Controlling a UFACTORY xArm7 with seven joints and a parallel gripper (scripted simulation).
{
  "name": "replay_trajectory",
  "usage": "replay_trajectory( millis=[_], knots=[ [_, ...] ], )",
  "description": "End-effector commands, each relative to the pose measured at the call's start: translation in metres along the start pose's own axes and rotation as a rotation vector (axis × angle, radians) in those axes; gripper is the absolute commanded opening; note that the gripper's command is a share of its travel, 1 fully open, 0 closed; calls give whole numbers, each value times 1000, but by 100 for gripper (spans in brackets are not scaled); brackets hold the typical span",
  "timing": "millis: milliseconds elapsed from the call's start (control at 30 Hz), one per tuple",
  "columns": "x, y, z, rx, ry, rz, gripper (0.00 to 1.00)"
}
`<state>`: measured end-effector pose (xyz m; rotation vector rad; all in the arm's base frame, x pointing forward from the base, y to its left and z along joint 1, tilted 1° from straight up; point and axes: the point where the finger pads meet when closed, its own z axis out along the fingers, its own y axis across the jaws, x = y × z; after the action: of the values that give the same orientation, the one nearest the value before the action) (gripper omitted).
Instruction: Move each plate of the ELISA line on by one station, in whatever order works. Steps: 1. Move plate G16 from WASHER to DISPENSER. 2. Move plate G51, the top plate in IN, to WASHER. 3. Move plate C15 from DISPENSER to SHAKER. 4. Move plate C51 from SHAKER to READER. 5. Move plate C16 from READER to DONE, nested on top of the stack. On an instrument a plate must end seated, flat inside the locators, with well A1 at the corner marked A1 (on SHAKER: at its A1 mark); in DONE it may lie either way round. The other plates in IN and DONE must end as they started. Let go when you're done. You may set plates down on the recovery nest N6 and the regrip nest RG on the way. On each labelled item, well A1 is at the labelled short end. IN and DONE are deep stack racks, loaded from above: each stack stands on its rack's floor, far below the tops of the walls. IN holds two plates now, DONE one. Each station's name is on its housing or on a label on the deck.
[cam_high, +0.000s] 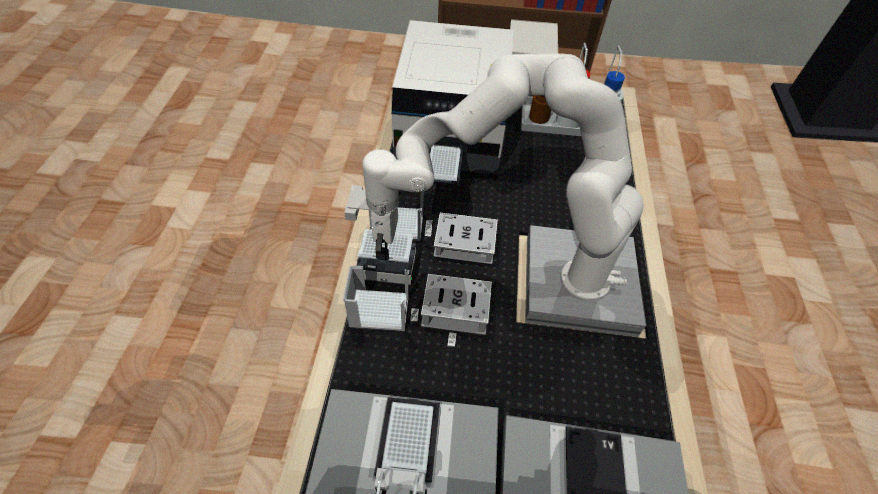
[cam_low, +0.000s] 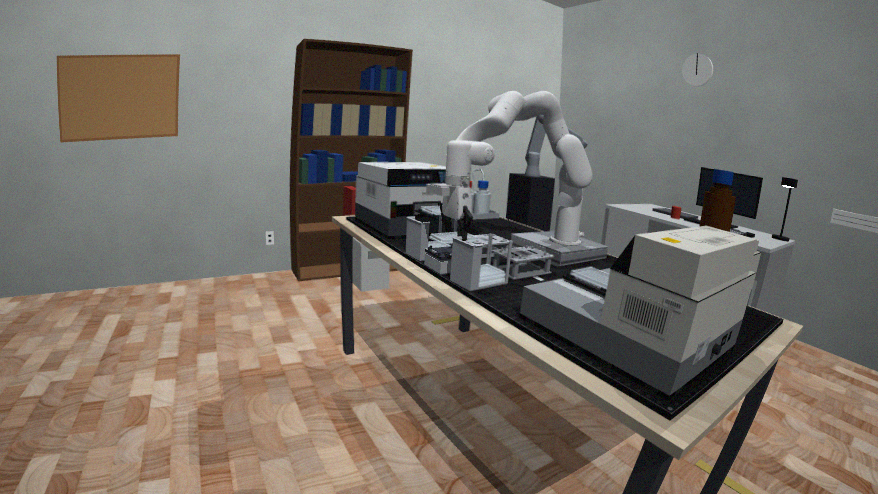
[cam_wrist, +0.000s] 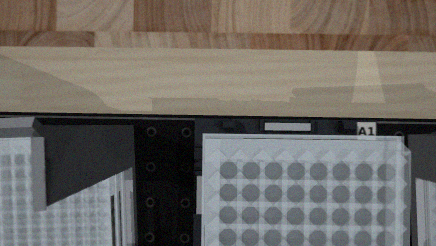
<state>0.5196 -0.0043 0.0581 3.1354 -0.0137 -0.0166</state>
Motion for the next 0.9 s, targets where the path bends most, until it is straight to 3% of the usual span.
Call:
replay_trajectory(
  millis=[0,667,867],
  knots=[
    [2,0,3,-1,6,0,0],
    [2,0,3,-1,6,0,0],
    [2,0,11,-1,6,0,0]
  ],
)
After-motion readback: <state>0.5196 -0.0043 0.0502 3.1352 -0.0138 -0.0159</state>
